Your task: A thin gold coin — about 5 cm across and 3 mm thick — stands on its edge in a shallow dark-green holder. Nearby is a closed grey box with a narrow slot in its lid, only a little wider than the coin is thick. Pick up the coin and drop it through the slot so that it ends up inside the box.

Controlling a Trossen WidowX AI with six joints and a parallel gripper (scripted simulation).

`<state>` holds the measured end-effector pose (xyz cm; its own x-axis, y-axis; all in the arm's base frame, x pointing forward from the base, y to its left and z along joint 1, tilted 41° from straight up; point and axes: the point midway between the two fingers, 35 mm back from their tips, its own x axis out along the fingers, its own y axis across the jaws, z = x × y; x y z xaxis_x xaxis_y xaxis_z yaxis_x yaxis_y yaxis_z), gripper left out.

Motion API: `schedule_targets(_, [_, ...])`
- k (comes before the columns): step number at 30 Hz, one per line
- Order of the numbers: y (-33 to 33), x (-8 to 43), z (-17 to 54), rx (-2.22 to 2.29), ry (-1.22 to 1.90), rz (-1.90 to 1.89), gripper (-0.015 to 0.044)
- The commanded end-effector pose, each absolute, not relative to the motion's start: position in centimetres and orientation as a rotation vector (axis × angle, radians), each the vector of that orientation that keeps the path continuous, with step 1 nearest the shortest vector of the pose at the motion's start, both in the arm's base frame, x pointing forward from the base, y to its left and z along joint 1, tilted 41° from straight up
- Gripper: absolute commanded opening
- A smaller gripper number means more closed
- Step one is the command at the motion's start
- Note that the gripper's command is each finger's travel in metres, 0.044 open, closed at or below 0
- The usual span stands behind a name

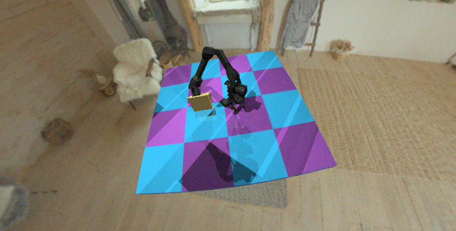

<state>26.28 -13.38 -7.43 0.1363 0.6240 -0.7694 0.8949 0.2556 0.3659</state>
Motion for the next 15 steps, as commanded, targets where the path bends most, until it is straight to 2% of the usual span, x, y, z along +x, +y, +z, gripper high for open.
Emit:
schedule_targets(1, [-12.8,26.4,-8.3,1.466,1.568,-0.358,0.0161])
schedule_targets(15, [-11.4,26.8,-9.9,1.466,1.568,-0.358,0.0161])
